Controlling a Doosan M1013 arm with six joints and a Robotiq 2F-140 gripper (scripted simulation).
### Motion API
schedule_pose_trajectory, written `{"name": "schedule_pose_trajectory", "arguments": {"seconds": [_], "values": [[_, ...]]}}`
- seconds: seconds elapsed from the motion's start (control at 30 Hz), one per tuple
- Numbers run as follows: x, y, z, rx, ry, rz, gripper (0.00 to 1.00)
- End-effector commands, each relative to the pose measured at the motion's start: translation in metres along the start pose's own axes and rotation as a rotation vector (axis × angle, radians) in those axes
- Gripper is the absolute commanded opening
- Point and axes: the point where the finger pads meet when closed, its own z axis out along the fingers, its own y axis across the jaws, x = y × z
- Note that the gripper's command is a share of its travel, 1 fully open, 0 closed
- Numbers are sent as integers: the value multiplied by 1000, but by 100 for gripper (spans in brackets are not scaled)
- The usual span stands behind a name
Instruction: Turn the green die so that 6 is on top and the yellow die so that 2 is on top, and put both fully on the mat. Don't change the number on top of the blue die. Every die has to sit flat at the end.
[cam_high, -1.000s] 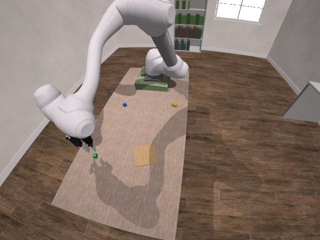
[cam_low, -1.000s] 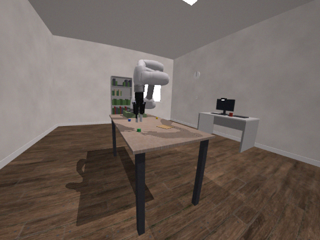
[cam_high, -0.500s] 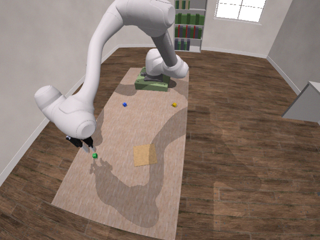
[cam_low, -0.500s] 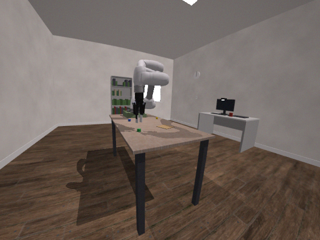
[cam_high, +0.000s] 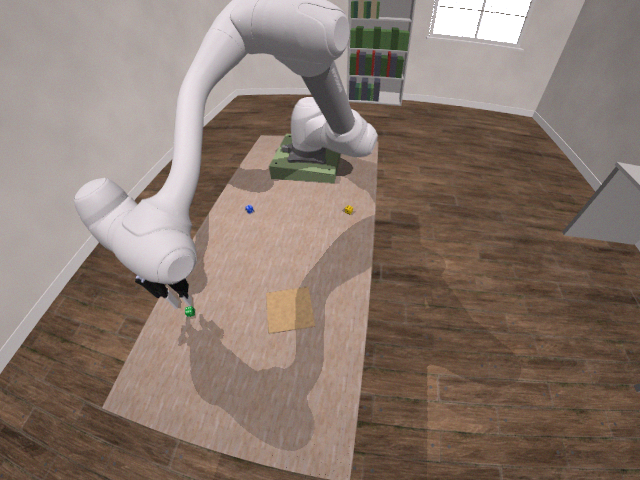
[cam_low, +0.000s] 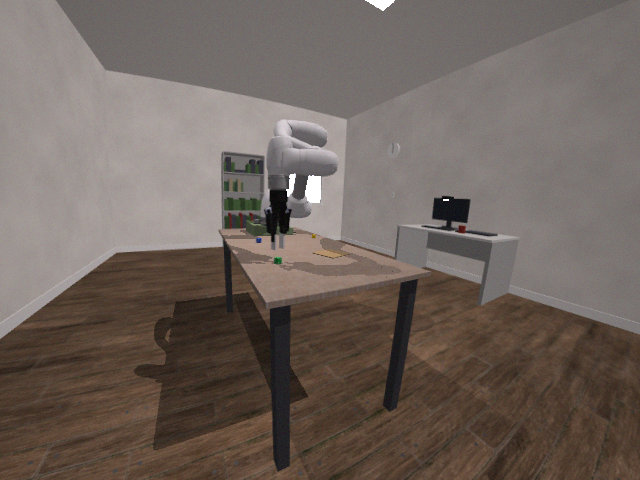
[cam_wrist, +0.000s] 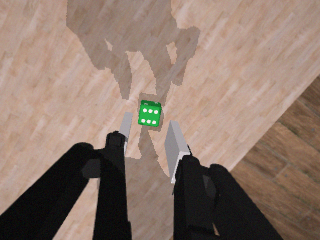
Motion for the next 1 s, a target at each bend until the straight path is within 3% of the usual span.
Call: {"name": "schedule_pose_trajectory", "arguments": {"seconds": [0.0, 0.5, 0.97], "values": [[0, 0, 2, 0, 0, 0, 32], [1, 1, 23, 0, 0, 0, 32], [1, 1, 29, 0, 0, 0, 32]]}}
